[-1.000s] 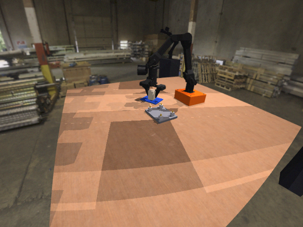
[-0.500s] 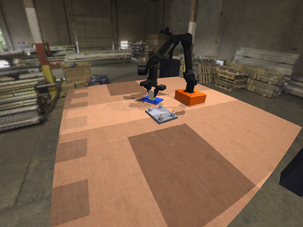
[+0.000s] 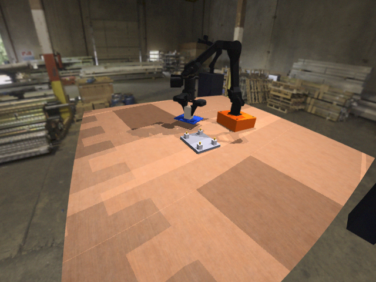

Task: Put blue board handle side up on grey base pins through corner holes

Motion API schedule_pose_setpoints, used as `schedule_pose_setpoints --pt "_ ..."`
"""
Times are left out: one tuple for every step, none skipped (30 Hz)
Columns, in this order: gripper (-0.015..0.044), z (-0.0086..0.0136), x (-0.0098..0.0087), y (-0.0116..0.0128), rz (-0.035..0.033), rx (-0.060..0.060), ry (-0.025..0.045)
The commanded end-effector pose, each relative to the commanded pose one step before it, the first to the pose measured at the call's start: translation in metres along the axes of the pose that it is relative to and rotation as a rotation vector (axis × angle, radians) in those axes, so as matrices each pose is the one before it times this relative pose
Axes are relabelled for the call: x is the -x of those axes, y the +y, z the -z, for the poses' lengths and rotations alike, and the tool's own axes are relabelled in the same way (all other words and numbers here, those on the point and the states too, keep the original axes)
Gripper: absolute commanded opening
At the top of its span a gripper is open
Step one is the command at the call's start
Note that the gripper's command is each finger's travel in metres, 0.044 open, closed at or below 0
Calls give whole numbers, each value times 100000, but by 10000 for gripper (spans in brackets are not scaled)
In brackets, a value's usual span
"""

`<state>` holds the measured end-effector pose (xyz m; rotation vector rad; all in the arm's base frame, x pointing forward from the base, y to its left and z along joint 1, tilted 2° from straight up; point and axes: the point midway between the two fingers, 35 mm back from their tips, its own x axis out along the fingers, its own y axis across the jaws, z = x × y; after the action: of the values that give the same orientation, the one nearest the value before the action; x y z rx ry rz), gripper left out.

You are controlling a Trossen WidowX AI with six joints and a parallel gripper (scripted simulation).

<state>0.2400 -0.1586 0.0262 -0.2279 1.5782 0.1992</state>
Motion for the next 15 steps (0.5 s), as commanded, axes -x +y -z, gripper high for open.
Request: schedule_pose_setpoints --pt "0 -73 1182 -122 546 231 -90" --pt "0 3 255 4 0 0 -1" --pt "0 5 256 6 0 0 -1" --pt "0 7 256 8 0 0 -1" --pt "0 8 257 9 0 0 -1" --pt "0 10 257 11 -1 0 0" --pt "0 12 258 13 -1 0 0" --pt "0 14 258 15 -1 0 0" --pt "0 15 259 17 -1 0 0" --pt "0 17 259 19 -1 0 0" --pt "0 19 259 21 -2 0 1" --pt "0 21 260 23 -2 0 1" --pt "0 23 260 25 -2 0 1" --pt "0 24 261 27 -2 0 1" --pt "0 21 214 24 -2 0 1"
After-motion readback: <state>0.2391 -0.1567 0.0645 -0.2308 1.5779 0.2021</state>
